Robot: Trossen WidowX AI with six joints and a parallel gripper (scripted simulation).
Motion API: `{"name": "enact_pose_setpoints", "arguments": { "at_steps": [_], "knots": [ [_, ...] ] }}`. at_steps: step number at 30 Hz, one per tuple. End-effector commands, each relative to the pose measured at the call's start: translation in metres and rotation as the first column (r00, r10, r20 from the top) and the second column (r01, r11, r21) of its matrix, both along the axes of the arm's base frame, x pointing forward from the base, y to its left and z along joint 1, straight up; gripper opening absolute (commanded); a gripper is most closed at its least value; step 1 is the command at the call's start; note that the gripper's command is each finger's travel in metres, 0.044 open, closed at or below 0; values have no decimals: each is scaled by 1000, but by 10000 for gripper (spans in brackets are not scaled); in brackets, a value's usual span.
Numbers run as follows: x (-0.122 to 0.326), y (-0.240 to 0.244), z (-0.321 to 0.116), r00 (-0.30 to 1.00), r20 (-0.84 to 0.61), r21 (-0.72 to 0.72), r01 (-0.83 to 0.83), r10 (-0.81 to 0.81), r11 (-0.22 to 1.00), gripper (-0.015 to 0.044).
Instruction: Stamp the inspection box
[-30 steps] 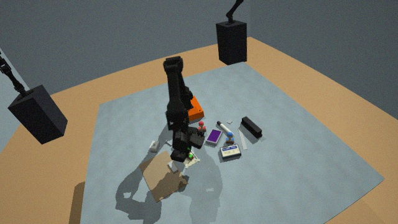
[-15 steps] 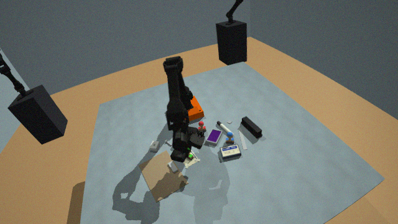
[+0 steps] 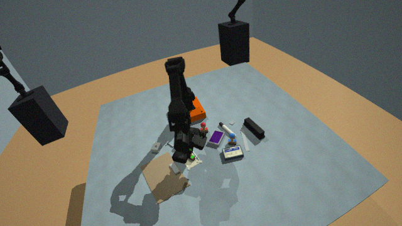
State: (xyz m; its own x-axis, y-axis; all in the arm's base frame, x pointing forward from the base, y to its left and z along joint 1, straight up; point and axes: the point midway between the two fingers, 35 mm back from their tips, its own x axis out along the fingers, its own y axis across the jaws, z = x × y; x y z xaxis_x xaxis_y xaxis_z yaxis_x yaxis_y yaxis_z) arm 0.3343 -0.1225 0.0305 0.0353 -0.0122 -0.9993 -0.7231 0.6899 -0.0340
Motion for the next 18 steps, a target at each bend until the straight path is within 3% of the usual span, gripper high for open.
{"name": "enact_pose_setpoints", "arguments": {
  "at_steps": [1,18],
  "knots": [
    [1,0,5,1000,7,0,-6,6,1000,0],
    [1,0,19,1000,7,0,-6,6,1000,0]
  ]
}}
